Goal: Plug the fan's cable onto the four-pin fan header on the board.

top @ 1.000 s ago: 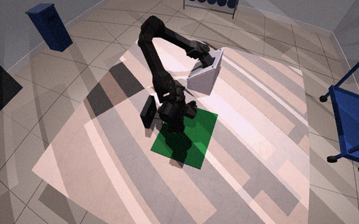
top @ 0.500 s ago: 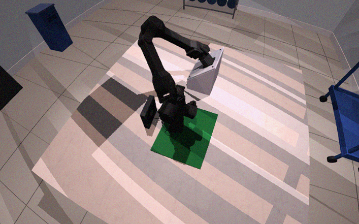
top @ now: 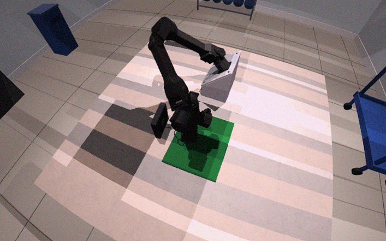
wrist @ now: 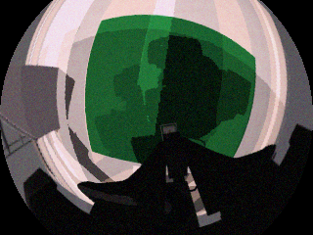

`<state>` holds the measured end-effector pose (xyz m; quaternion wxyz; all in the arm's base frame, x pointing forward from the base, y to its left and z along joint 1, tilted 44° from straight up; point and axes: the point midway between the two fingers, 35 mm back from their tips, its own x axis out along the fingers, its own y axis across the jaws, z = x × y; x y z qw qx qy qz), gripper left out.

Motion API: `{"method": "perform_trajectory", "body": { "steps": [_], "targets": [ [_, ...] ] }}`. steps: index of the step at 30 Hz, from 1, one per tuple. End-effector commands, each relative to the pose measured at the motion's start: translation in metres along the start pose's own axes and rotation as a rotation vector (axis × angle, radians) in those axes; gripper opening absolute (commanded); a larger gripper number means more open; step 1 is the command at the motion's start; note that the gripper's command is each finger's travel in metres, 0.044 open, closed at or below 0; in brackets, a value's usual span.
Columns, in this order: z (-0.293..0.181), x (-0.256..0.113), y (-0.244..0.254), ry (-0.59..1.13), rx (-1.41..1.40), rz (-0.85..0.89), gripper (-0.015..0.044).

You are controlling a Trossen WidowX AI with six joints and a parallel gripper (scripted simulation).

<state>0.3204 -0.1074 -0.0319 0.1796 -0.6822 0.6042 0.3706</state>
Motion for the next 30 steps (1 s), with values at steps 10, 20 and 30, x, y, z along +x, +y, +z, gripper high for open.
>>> {"method": "perform_trajectory", "body": {
  "steps": [10, 20, 30],
  "targets": [
    [0.0, 0.003, 0.0, 0.002, -0.005, 0.003, 0.0],
    [0.0, 0.008, 0.001, 0.004, -0.008, 0.005, 0.0],
    [0.0, 0.013, 0.001, 0.004, -0.008, 0.005, 0.0]
  ]
}}
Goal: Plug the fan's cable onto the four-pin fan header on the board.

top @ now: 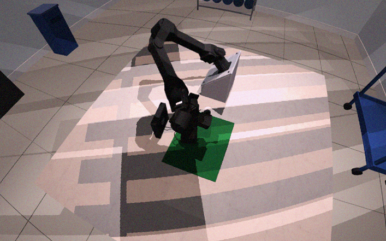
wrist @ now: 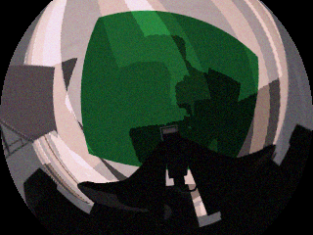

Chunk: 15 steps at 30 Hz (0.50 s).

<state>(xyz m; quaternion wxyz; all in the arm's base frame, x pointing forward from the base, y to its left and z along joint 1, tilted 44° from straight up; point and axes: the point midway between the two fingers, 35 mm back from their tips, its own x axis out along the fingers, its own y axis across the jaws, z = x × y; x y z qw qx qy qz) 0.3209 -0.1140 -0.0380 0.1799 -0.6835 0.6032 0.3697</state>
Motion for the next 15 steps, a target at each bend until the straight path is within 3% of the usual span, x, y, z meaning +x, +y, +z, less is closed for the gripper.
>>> {"method": "perform_trajectory", "body": {
  "steps": [1, 15],
  "targets": [
    [0.0009, 0.0045, 0.0011, 0.003, -0.009, 0.008, 0.0],
    [0.0009, 0.0084, 0.0012, 0.003, -0.009, 0.008, 0.0]
  ]
}}
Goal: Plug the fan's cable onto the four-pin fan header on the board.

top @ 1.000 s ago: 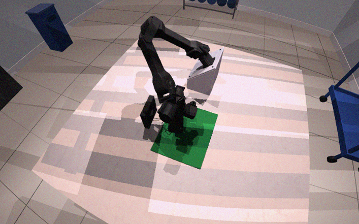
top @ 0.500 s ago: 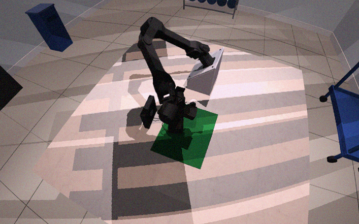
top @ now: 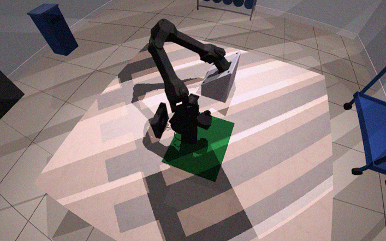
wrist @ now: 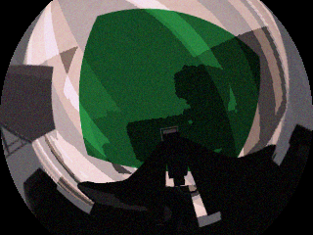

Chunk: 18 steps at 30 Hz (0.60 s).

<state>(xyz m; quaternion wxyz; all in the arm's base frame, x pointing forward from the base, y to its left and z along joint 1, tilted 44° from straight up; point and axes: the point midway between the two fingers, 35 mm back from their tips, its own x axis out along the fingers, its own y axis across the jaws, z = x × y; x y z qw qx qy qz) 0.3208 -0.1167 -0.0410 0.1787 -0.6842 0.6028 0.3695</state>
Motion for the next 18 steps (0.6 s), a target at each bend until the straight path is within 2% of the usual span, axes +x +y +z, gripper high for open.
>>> {"method": "perform_trajectory", "body": {
  "steps": [1, 7, 17, 18],
  "targets": [
    [0.0008, 0.0047, 0.0012, 0.001, -0.007, 0.009, 0.0],
    [0.0008, 0.0064, 0.0012, 0.001, -0.007, 0.009, 0.0],
    [0.0, 0.002, 0.0, 0.0, 0.0, 0.0, 0.026],
    [0.0, 0.002, 0.0, 0.0, 0.0, 0.0, 0.026]
  ]
}}
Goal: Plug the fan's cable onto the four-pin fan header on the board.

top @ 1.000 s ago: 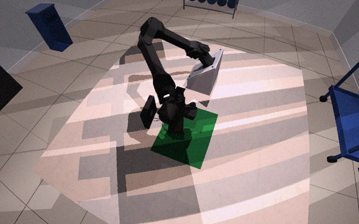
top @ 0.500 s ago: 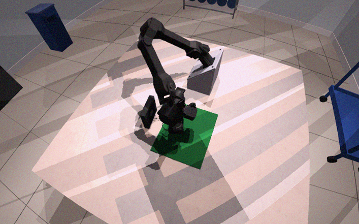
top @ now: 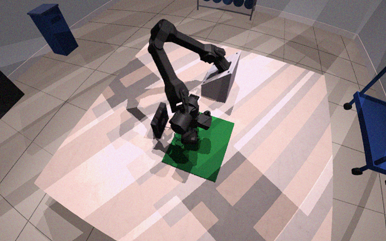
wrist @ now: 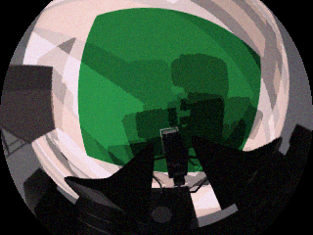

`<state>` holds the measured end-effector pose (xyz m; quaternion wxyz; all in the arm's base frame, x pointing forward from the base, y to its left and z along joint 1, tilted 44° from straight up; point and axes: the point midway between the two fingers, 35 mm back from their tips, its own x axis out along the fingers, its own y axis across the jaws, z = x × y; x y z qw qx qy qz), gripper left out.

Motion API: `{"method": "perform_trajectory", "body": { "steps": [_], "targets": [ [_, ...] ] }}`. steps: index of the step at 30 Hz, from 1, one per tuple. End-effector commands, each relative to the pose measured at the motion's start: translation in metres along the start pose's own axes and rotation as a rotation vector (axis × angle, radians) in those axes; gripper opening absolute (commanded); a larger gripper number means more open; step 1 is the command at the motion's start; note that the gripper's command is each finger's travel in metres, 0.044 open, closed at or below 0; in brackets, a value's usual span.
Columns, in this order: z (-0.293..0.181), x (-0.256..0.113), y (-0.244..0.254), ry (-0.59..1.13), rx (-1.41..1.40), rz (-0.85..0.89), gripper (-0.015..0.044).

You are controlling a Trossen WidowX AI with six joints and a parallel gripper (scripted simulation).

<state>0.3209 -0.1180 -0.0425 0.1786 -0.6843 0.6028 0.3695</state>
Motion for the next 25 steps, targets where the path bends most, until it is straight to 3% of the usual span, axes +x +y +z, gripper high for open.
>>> {"method": "perform_trajectory", "body": {
  "steps": [1, 6, 13, 20, 25],
  "targets": [
    [0.0, 0.0, 0.0, 0.0, 0.0, 0.0, 0.026],
    [0.0, -0.052, -0.001, -0.002, -0.006, 0.007, 0.026],
    [0.003, -0.055, -0.001, -0.003, -0.006, 0.007, 0.026],
    [0.111, -0.056, 0.006, -0.01, -0.007, 0.005, 0.026],
    [0.121, -0.056, 0.009, -0.007, -0.007, 0.007, 0.026]
  ]
}}
